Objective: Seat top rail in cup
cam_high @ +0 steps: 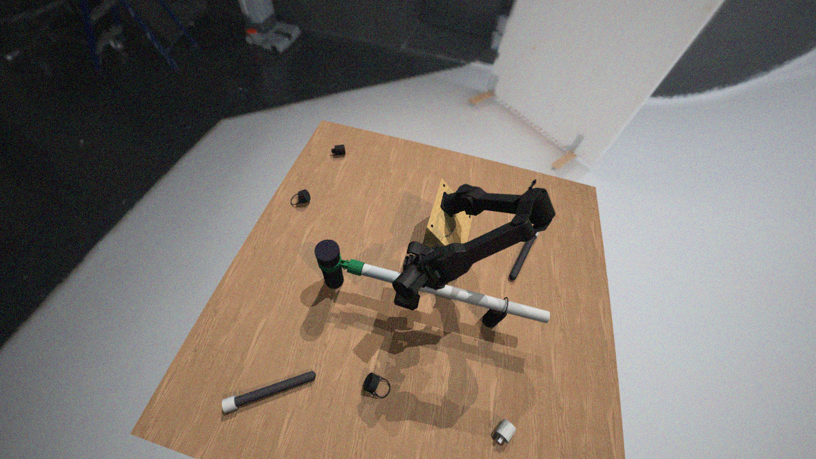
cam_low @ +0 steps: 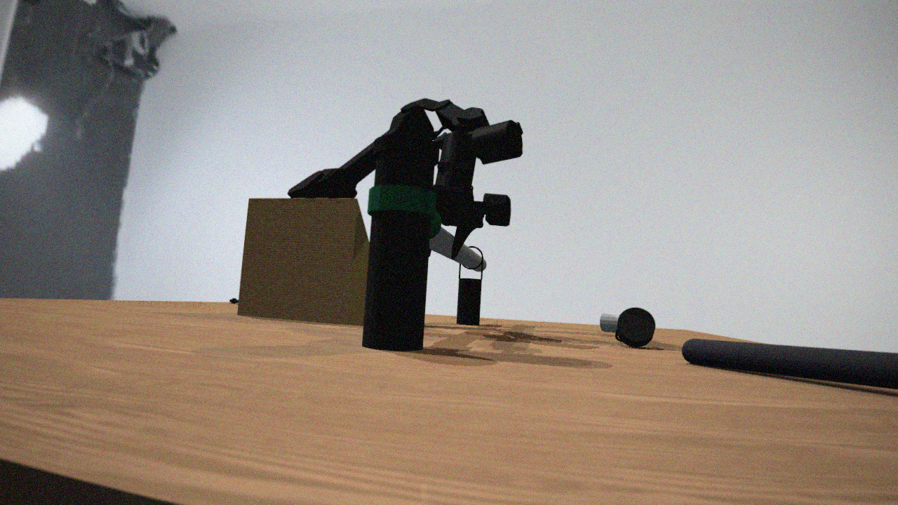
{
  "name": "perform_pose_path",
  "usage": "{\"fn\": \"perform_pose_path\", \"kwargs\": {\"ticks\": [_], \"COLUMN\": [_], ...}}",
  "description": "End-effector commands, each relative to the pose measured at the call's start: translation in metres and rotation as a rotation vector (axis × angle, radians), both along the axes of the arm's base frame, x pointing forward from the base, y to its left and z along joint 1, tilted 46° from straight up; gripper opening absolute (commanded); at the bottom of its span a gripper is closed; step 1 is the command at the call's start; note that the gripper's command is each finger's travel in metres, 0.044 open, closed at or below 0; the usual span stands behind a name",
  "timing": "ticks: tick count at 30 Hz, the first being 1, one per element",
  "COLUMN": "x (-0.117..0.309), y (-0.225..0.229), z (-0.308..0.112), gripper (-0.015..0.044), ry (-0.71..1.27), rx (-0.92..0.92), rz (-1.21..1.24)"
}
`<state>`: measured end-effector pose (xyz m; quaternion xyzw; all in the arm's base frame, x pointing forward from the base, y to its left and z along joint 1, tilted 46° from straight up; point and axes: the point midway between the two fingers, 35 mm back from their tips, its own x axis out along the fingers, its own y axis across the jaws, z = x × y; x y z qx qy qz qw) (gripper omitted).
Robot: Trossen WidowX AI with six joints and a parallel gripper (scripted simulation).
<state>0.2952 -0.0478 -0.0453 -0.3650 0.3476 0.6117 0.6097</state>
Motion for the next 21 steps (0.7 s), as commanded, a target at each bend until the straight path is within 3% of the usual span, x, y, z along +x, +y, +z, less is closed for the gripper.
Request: {"fn": "perform_pose_path", "kwargs": {"ticks": [1,21], "x": [0.0000,0.0027], "y": [0.0000,-0.0086], "z": [0.0001,-0.0008], "gripper": [0.0000,0.0000], "ry": [0.000,-0.001], "rx": [0.000,-0.001], "rz": [0.000,0.000]}}
